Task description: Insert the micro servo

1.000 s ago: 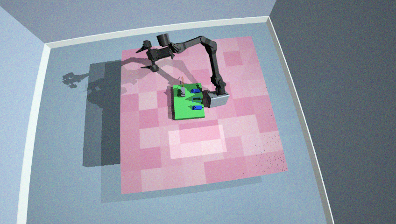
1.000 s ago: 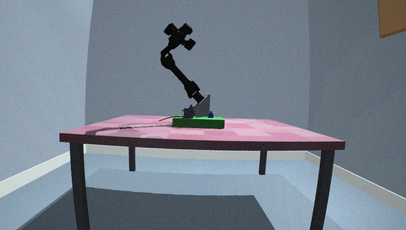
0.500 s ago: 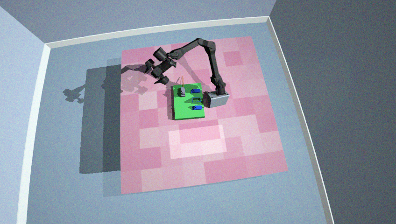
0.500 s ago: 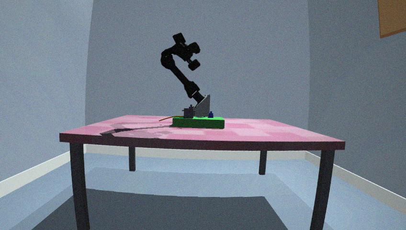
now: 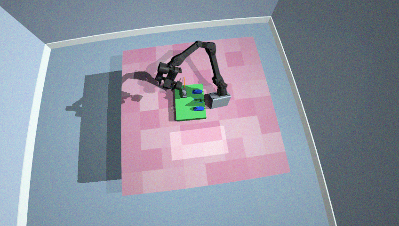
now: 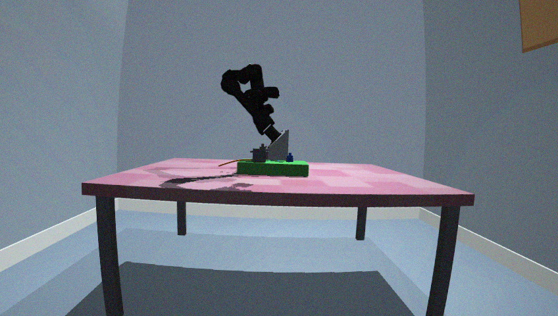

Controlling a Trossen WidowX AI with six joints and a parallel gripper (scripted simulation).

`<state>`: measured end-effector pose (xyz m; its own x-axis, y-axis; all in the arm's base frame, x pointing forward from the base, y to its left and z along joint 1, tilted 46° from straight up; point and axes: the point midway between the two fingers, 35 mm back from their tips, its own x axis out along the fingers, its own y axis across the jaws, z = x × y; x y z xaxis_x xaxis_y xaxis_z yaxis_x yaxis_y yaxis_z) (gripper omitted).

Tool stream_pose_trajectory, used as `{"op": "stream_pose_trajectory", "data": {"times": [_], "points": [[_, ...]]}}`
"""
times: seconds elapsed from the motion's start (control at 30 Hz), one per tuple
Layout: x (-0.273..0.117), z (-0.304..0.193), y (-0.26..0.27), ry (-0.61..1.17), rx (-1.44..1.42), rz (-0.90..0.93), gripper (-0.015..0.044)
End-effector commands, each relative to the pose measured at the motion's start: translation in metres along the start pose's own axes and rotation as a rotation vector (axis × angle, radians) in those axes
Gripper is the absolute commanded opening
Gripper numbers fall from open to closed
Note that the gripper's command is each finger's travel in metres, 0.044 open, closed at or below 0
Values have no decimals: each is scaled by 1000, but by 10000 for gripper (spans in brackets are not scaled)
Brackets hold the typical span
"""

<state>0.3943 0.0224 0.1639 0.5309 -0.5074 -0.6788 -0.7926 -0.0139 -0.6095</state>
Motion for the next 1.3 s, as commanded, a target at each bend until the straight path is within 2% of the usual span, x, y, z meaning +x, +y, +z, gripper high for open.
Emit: {"op": "stream_pose_trajectory", "data": {"times": [0.0, 0.47, 1.27], "points": [[12, -12, 29, 64, -62, 101, 440], [17, -70, 119, 259, -283, 441, 440], [52, -84, 136, 262, -286, 444, 440]]}}
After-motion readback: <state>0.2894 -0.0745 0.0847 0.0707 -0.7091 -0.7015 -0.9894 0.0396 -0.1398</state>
